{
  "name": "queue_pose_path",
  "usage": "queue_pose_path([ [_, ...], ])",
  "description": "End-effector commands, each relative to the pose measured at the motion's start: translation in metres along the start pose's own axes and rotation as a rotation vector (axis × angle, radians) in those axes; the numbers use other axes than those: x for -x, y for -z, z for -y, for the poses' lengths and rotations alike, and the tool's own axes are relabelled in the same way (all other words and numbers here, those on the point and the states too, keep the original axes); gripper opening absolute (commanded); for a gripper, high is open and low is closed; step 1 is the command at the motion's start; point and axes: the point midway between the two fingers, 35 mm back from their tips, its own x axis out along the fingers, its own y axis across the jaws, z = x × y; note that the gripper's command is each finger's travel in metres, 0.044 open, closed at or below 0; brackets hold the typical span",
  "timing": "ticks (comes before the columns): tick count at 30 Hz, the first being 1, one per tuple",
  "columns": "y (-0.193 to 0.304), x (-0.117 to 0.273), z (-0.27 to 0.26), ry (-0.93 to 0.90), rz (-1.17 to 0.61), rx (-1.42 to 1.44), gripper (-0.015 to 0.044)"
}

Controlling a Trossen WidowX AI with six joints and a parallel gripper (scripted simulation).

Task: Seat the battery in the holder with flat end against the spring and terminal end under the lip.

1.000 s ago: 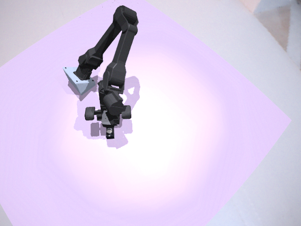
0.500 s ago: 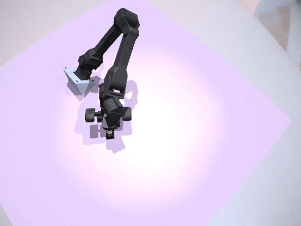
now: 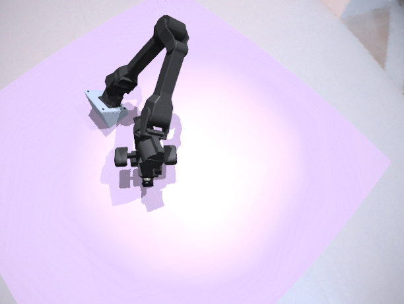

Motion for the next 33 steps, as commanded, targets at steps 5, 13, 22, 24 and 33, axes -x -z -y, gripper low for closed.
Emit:
queue_pose_path([
  [5,0.0033,-0.0039,0.0018,0.002,-0.065,-0.007,0.0074],
  [13,0.0026,-0.0046,0.0013,0.005,-0.11,-0.004,0.0074],
  [22,0.0015,-0.0051,0.0006,0.008,-0.157,-0.002,0.0074],
  [24,0.001,-0.0052,0.0004,0.009,-0.167,-0.001,0.0074],
  [33,-0.0009,-0.0056,-0.0006,0.012,-0.208,0.001,0.0074],
])
